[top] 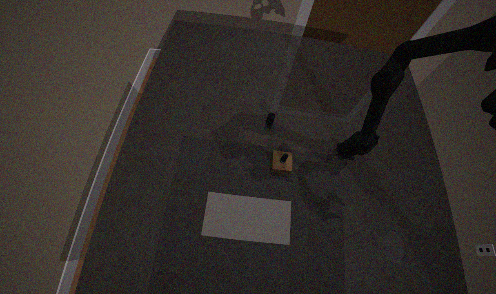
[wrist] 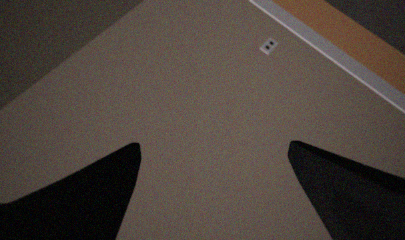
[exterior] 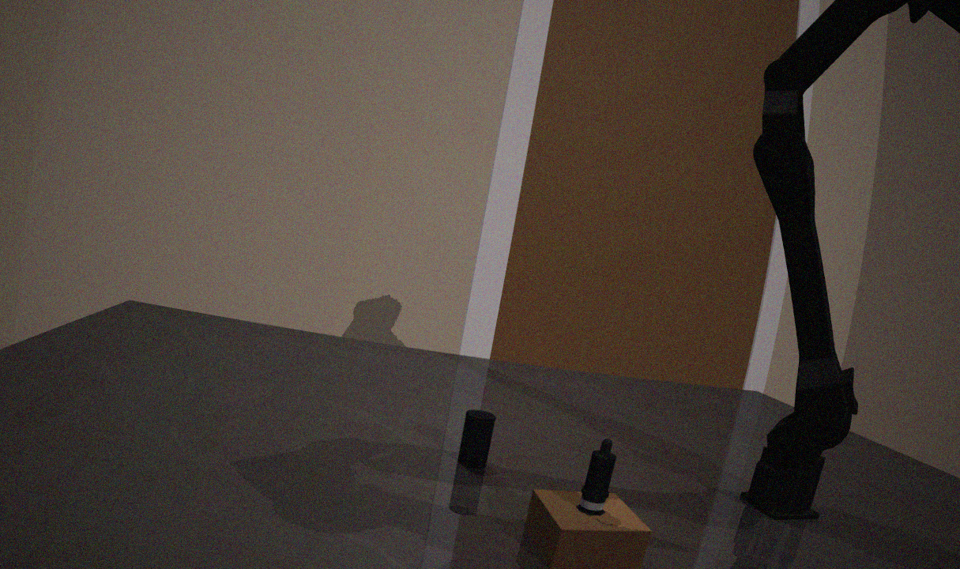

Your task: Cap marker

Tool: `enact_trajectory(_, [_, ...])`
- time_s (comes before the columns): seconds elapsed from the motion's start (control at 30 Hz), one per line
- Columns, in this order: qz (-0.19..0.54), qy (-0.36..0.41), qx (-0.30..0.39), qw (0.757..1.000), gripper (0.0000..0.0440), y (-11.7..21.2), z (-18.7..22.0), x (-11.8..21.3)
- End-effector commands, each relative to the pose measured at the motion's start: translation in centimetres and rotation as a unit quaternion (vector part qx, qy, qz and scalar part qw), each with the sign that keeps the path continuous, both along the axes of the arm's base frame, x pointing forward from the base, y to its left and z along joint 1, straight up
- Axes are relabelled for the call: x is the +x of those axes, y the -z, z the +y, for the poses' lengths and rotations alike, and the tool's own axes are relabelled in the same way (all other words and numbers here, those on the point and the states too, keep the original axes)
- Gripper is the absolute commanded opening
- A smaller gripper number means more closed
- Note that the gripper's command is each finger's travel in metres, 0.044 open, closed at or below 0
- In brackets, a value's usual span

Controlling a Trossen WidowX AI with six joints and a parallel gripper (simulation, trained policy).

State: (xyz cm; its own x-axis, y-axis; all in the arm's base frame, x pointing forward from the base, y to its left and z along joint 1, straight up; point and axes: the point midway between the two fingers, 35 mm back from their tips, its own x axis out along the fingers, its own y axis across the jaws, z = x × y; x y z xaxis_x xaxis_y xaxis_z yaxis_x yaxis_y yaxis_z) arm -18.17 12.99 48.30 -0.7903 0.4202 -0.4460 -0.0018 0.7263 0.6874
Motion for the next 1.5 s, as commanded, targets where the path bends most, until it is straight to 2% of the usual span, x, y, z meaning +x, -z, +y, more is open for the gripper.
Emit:
enact_trajectory(0.0, [-0.001,0.004,-0.002,1.000,0.0375,0.1,0.2,0.1])
enact_trajectory(0.17, [-0.010,0.023,-0.009,1.000,0.0249,0.6,1.0,0.4])
enact_trajectory(0.23, [-0.013,0.029,-0.012,0.999,0.0227,0.8,1.3,0.5])
enact_trajectory(1.47, [-0.055,0.168,-0.079,0.981,0.0309,4.3,7.3,4.1])
